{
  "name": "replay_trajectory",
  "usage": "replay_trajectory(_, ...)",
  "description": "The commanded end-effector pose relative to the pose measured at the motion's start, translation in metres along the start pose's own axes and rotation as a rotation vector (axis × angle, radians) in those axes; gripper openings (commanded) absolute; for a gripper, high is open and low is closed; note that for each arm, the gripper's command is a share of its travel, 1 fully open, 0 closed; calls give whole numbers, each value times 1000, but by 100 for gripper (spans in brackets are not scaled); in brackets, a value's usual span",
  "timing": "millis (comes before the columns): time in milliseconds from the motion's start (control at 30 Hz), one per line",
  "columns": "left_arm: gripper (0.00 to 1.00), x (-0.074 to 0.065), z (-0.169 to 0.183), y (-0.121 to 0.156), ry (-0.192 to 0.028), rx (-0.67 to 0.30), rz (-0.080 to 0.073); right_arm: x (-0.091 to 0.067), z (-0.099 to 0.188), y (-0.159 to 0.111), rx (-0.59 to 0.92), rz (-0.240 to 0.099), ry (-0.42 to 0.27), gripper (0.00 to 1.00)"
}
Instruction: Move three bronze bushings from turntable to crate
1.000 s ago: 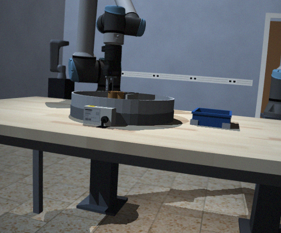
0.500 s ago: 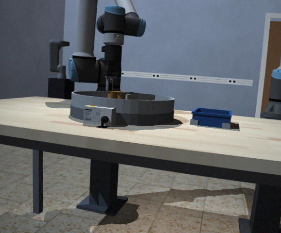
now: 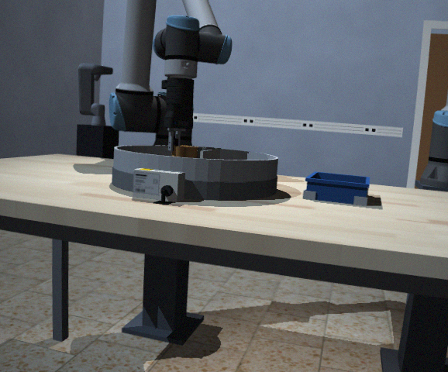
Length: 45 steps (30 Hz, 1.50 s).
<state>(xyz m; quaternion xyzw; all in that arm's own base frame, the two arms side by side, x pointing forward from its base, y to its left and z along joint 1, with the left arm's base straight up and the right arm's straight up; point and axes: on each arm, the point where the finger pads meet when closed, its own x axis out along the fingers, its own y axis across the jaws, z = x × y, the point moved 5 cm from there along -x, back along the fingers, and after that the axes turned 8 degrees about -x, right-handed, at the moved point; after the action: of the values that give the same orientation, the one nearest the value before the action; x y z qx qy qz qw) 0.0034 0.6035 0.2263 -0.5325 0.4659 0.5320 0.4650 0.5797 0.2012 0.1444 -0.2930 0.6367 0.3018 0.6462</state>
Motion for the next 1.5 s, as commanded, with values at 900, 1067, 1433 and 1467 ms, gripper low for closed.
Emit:
replay_trajectory(900,100,-1,0,0,-1,0,-1,5,1,0,0,-1,-2,36)
replay_trajectory(1067,100,-1,0,0,-1,0,-1,5,1,0,0,-1,-2,36)
replay_trajectory(1433,100,-1,0,0,-1,0,-1,5,1,0,0,-1,-2,0)
replay_trajectory(1467,100,-1,0,0,-1,0,-1,5,1,0,0,-1,-2,0)
